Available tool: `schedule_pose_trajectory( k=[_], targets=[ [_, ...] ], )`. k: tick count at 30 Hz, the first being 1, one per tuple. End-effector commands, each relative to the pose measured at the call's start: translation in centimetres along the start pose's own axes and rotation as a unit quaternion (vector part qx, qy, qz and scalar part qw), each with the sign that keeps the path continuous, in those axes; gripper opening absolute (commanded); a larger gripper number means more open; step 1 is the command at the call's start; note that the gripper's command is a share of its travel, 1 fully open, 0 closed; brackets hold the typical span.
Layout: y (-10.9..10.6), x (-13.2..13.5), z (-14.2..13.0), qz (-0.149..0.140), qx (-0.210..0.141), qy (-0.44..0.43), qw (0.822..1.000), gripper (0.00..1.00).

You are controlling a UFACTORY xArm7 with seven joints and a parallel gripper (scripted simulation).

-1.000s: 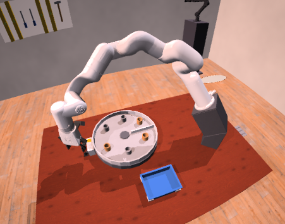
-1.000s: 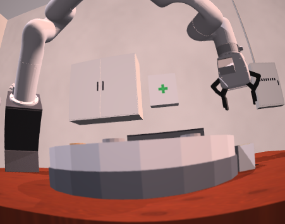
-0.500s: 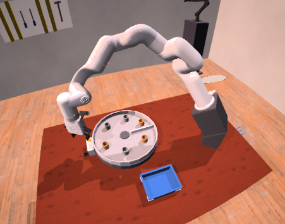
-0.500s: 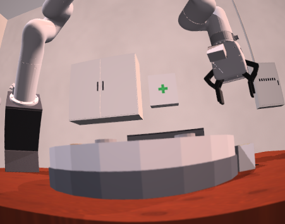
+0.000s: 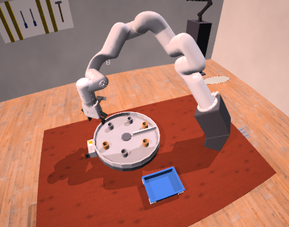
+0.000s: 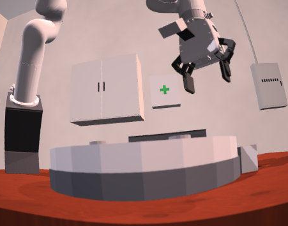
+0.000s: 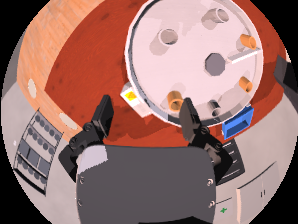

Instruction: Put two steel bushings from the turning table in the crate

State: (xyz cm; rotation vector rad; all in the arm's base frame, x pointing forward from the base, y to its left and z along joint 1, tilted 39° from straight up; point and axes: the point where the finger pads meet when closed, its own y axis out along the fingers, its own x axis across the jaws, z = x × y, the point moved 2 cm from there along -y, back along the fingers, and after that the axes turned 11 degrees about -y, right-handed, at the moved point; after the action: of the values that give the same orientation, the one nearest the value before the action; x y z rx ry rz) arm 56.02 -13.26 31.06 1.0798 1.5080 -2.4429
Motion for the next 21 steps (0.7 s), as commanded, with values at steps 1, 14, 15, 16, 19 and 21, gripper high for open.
schedule_pose_trajectory(
  k=[1, 14, 15, 16, 19, 21],
  targets=[
    [-0.6, 2.4, 3.3, 0.005, 0.006, 0.015, 1.0, 1.0],
    [-0.8, 11.9, 9.6, -0.004, 0.007, 0.051, 0.999, 1.0],
    [-0.8, 12.8, 9.9, -0.005, 0.005, 0.054, 0.999, 1.0],
    [-0.8, 13.7, 10.1, -0.005, 0.004, 0.056, 0.998, 1.0],
    [-0.9, 16.6, 10.7, -0.007, -0.003, 0.063, 0.998, 1.0],
    [-0.9, 18.5, 10.8, -0.007, -0.009, 0.067, 0.998, 1.0]
  ],
)
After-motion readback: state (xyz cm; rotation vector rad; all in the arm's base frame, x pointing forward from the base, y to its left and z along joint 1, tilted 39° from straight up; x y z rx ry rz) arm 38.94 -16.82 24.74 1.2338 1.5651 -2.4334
